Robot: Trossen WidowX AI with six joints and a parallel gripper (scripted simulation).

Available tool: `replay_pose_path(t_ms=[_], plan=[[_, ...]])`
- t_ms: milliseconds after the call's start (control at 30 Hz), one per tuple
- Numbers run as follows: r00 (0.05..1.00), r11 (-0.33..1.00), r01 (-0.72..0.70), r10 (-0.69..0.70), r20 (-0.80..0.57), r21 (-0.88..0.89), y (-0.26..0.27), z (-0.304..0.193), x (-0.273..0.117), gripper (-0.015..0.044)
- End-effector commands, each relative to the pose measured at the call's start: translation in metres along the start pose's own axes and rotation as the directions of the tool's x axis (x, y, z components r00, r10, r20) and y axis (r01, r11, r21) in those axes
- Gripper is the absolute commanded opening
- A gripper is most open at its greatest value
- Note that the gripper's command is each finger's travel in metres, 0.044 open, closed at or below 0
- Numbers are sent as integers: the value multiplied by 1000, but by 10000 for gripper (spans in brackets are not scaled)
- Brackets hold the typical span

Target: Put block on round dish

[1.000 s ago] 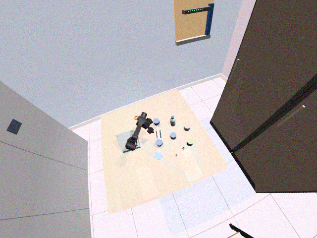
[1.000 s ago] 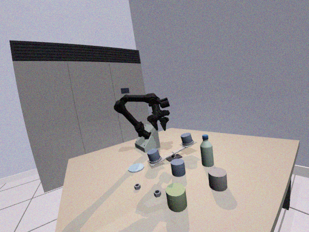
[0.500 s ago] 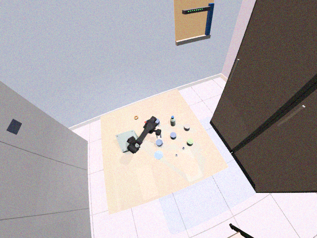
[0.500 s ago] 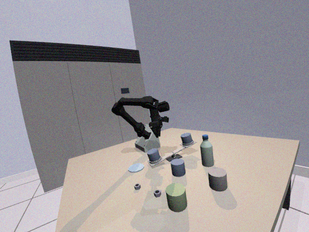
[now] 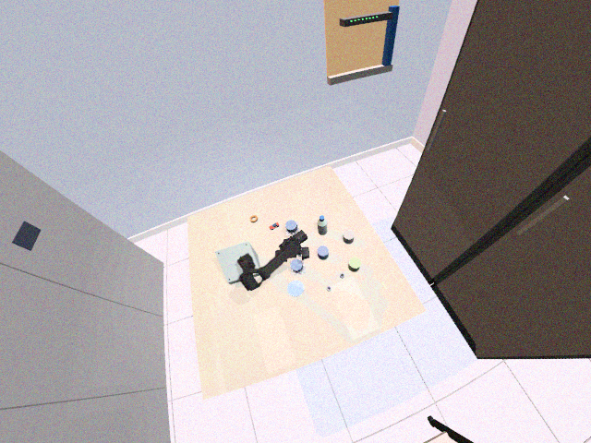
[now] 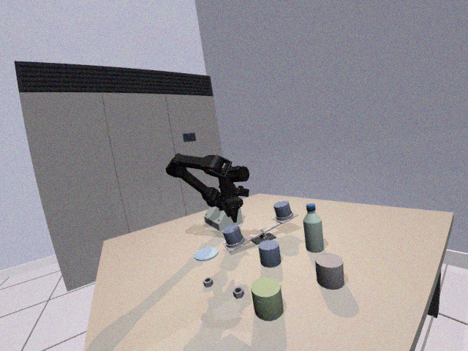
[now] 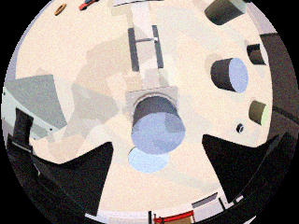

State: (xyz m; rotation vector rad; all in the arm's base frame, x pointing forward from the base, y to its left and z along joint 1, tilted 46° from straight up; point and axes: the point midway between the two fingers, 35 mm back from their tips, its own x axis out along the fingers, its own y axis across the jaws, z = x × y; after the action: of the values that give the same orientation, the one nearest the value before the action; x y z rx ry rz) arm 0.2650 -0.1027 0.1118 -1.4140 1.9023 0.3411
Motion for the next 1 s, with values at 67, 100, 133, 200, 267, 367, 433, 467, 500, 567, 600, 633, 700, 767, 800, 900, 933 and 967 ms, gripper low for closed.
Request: replay_pose_path(t_ms=[67, 100, 133, 200, 267, 367, 433, 467, 500, 567, 600, 633, 700, 767, 800, 900, 933, 967], plan=[[1000, 998, -20, 20, 12, -62, -4, -8, 5, 440], [1000, 998, -20, 20, 12, -62, -4, -8, 5, 440], [1000, 998, -20, 20, 12, -62, -4, -8, 5, 440], [1000, 998, -19, 20, 12, -62, -4, -8, 9, 440], [1000, 998, -19, 20, 12, -62, -4, -8, 18, 440], [1000, 998, -19, 20, 12, -62, -4, -8, 20, 440], [1000, 998, -19, 20, 12, -62, -4, -8, 22, 440], [1000, 998, -19, 20, 12, -62, -4, -8, 24, 440], [1000, 998, -19, 20, 13, -62, -4, -8, 25, 440], [1000, 998, -19, 20, 13, -62, -4, -8, 29, 440], [1000, 998, -19, 20, 13, -62, -4, -7, 30, 440], [1000, 998, -19, 20, 13, -62, -4, -7, 32, 440], [1000, 998, -19, 20, 13, -62, -5, -7, 35, 440], [1000, 998, -19, 20, 14, -62, -5, -7, 38, 440], [1000, 998, -19, 20, 14, -62, -5, -7, 40, 440], [1000, 998, -19, 20, 14, -62, -5, -7, 45, 440], [1000, 998, -19, 20, 14, -62, -5, -7, 47, 440], [1000, 998, -19, 20, 14, -62, -5, -7, 48, 440]])
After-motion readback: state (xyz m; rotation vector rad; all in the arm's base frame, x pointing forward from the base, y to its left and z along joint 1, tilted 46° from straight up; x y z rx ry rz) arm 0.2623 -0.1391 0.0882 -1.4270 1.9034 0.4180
